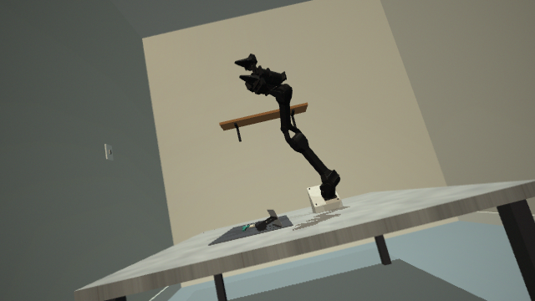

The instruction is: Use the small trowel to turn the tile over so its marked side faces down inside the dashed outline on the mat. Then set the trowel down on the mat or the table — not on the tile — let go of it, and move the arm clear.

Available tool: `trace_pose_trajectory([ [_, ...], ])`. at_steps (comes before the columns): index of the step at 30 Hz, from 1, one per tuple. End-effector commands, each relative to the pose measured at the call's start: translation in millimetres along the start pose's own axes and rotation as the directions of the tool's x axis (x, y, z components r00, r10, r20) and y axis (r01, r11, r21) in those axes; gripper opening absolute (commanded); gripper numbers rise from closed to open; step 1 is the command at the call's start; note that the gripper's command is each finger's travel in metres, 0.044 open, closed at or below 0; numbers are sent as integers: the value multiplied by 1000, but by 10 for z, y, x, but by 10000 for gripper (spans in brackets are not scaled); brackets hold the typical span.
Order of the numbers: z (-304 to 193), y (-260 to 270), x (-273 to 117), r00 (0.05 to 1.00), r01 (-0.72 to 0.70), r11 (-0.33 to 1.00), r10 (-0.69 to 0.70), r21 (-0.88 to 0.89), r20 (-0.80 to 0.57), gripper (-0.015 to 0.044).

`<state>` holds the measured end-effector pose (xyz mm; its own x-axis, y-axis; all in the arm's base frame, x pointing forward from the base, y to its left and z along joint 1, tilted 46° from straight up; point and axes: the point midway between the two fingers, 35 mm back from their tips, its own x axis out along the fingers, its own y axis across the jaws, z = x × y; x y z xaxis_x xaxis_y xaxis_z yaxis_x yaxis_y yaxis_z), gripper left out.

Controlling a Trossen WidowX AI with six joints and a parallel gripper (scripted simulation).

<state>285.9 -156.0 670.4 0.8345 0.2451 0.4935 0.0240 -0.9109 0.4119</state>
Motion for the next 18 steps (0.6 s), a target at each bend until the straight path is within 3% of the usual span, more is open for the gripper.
trace_pose_trajectory([
  [1, -13, -3, -3, 1000, -1, 1000, 1, -4, -2, 374],
  [11, -657, -101, -212, 991, -86, 972, 62, -217, -118, 111],
  [18, -1095, -156, -438, 974, -180, 921, 118, -345, -192, 100],
])
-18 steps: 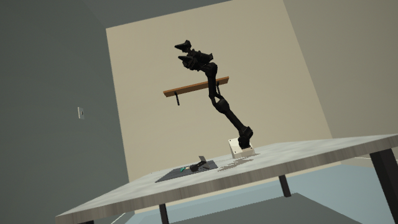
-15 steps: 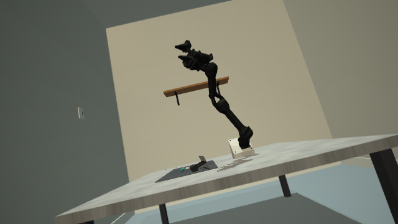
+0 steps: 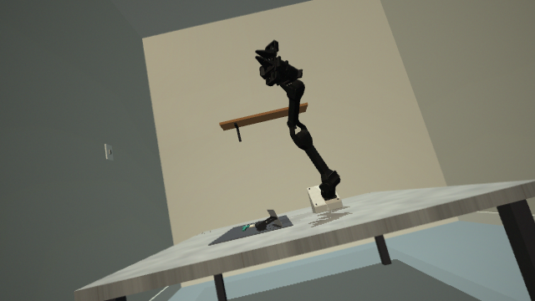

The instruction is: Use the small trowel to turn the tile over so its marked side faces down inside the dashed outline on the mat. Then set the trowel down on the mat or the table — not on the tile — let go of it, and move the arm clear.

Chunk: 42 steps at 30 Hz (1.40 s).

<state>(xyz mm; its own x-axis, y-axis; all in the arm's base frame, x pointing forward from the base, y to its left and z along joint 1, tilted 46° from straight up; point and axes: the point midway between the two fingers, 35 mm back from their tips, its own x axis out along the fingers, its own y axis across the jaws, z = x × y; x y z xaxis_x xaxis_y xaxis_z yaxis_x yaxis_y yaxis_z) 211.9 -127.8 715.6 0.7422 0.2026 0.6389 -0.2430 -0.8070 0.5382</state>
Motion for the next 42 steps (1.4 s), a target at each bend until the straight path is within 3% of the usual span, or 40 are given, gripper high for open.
trace_pose_trajectory([
  [1, -332, 28, -100, 998, -49, 993, 44, -103, -47, 100],
  [17, -1315, -245, -376, 971, -189, 829, 79, -526, -224, 100],
  [31, -1977, -854, -495, 937, -305, 501, 6, -810, -350, 100],
  [42, -2277, -1472, -446, 913, -365, 266, -84, -892, -398, 100],
])
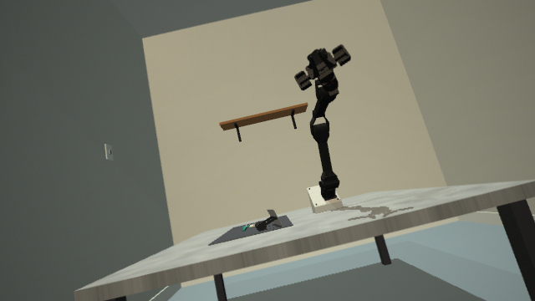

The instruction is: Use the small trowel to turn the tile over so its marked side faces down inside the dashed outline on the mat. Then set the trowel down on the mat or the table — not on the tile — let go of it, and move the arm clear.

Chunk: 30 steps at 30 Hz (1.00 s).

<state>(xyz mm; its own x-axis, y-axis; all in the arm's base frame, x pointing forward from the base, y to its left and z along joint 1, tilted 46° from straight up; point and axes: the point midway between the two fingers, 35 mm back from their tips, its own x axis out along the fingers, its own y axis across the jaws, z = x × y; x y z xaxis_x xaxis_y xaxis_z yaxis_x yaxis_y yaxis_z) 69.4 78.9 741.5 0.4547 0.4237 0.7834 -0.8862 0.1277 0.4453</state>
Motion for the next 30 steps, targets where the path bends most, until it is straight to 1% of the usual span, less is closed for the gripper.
trace_pose_trajectory([
  [1, -315, -43, 84, 998, 1, 993, -8, -115, -56, 100],
  [5, -410, -119, 136, 998, 22, 977, -35, -213, -61, 100],
  [10, -688, -219, 193, 990, 13, 954, -54, -298, -131, 100],
  [16, -940, -482, 263, 980, 59, 911, -131, -409, -150, 100],
  [23, -1324, -750, 287, 947, 32, 877, -179, -480, -265, 100],
  [30, -1754, -1180, 238, 875, 10, 850, -263, -527, -407, 100],
])
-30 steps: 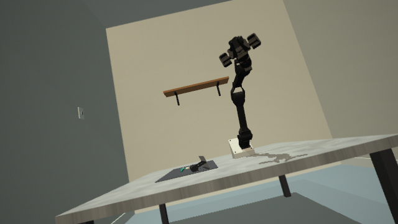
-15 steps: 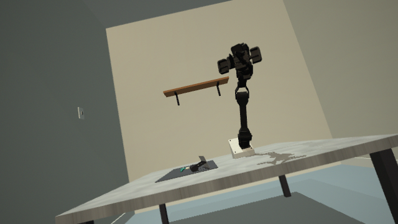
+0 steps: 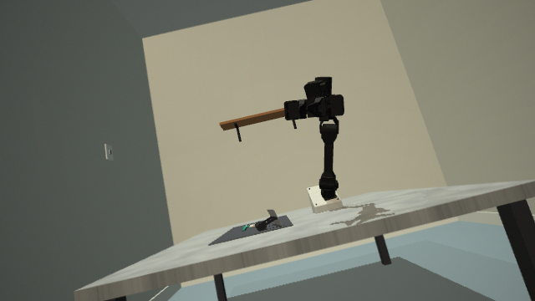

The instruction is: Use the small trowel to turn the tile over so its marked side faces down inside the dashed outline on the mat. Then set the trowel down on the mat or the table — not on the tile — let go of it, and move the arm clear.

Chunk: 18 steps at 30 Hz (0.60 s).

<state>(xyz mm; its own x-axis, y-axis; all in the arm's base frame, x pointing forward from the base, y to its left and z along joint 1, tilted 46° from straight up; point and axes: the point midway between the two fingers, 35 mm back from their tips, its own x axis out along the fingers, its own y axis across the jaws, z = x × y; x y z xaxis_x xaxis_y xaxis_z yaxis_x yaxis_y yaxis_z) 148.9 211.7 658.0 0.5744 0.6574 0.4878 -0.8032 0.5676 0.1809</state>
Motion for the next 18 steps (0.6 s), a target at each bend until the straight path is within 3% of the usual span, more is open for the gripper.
trace_pose_trajectory([
  [1, -416, -149, 135, 992, 15, 999, -21, -44, -123, 100],
  [10, -891, -544, 233, 962, 76, 987, -110, -139, -251, 100],
  [18, -1529, -940, 231, 871, 80, 980, -157, -181, -466, 100],
])
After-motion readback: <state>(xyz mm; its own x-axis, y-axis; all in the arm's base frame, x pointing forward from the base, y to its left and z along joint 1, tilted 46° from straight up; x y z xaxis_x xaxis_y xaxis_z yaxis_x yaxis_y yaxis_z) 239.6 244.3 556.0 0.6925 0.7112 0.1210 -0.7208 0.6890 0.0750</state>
